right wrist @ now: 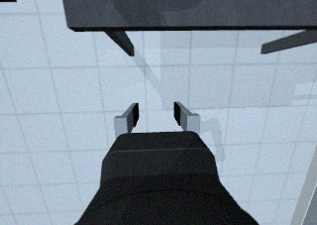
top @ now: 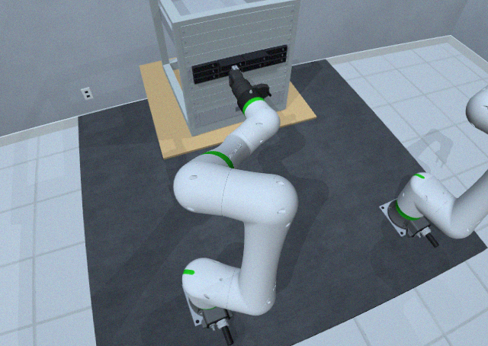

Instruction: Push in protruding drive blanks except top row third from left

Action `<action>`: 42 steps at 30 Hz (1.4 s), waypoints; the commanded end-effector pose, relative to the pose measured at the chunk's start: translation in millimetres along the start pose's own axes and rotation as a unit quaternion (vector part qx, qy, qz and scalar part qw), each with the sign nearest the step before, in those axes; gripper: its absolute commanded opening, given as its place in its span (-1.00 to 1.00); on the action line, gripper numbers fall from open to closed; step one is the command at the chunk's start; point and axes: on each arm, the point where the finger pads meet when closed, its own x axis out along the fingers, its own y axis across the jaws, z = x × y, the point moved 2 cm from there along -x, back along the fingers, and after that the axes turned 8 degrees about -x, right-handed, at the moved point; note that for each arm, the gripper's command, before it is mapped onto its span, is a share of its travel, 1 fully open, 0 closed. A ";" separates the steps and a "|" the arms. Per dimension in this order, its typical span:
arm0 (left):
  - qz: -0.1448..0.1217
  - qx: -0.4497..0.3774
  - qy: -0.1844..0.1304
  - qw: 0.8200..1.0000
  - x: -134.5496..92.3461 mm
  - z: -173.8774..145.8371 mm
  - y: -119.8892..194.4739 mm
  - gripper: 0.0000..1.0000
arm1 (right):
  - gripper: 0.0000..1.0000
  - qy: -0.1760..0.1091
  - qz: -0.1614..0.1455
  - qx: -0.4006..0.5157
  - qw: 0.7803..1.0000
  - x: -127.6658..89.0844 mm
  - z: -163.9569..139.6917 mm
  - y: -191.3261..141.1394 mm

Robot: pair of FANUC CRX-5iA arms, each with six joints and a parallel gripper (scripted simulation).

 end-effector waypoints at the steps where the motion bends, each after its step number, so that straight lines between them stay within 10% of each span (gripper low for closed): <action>1: -0.001 -0.001 0.000 1.000 0.0 -0.1 -1.4 -1.00 | 1.00 -0.001 0.000 0.000 1.000 -1.0 0.2 -0.2; 42: -0.001 -0.001 0.000 1.000 19.5 -0.1 -1.4 -1.00 | 1.00 -0.001 0.000 0.000 1.000 -1.0 0.2 -0.2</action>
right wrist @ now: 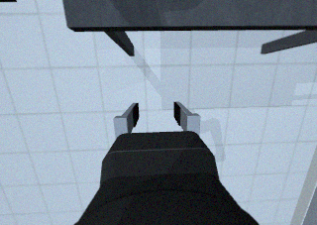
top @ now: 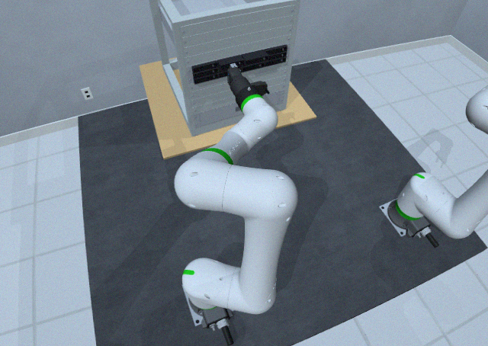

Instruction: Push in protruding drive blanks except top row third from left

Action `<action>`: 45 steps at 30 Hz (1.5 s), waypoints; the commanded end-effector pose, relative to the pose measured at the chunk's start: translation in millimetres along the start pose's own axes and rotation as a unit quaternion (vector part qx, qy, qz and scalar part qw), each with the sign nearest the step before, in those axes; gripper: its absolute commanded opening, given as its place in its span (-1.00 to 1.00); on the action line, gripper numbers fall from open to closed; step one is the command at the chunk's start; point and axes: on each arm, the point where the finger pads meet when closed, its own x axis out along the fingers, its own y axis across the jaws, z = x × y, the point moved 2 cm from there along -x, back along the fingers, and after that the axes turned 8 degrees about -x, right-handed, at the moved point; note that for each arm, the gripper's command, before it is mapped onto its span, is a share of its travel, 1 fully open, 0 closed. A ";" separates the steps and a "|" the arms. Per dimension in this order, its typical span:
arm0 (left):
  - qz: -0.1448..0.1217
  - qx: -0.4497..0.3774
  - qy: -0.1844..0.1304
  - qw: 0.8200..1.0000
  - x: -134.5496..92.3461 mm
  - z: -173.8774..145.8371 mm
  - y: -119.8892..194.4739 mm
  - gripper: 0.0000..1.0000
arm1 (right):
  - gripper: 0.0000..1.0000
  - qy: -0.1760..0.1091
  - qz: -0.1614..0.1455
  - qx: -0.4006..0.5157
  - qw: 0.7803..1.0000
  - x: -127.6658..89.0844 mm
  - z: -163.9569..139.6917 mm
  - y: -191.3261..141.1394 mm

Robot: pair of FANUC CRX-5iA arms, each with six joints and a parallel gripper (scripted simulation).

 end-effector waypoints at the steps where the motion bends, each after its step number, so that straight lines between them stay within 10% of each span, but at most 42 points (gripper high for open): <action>1: -0.001 -0.001 0.000 1.000 3.2 -0.1 -1.4 -1.00 | 1.00 -0.001 0.000 0.000 1.000 -1.0 0.2 -0.2; 45: -0.001 -0.001 0.000 1.000 16.3 -0.1 -1.5 -1.00 | 1.00 -0.001 0.000 0.000 1.000 -1.0 0.2 -0.2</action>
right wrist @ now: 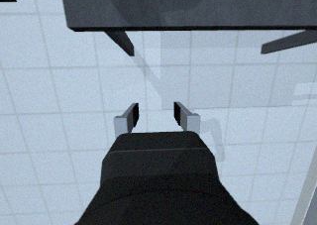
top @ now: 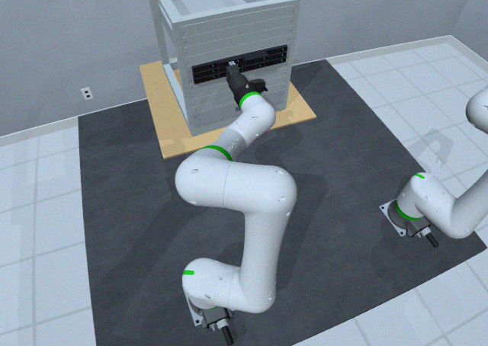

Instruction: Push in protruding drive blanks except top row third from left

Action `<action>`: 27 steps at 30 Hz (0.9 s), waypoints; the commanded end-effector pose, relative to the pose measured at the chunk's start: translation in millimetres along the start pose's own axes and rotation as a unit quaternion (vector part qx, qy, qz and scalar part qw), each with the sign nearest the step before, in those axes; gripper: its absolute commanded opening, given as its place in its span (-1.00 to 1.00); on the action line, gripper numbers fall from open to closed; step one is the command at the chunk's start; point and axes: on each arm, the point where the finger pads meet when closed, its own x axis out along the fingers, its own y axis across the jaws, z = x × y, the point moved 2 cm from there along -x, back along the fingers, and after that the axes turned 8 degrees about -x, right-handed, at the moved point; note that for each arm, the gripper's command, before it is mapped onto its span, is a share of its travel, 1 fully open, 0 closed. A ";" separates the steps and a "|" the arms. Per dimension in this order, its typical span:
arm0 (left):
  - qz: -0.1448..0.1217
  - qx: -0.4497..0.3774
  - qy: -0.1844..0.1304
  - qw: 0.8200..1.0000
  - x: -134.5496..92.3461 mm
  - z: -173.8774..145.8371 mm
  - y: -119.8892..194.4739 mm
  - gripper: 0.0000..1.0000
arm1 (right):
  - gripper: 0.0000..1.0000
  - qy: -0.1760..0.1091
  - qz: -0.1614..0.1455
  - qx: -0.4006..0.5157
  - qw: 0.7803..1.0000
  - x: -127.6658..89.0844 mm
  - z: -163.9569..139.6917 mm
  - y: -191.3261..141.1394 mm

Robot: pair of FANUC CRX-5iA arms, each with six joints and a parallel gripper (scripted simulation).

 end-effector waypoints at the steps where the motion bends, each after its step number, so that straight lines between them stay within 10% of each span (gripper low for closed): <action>1: -0.001 -0.001 0.000 1.000 0.0 -0.1 -1.5 -1.00 | 1.00 -0.001 0.000 0.000 1.000 -1.0 0.2 -0.2; 27: -0.001 -0.001 0.000 1.000 6.0 -0.1 -1.5 -1.00 | 1.00 -0.001 0.000 0.000 1.000 -1.0 0.2 -0.2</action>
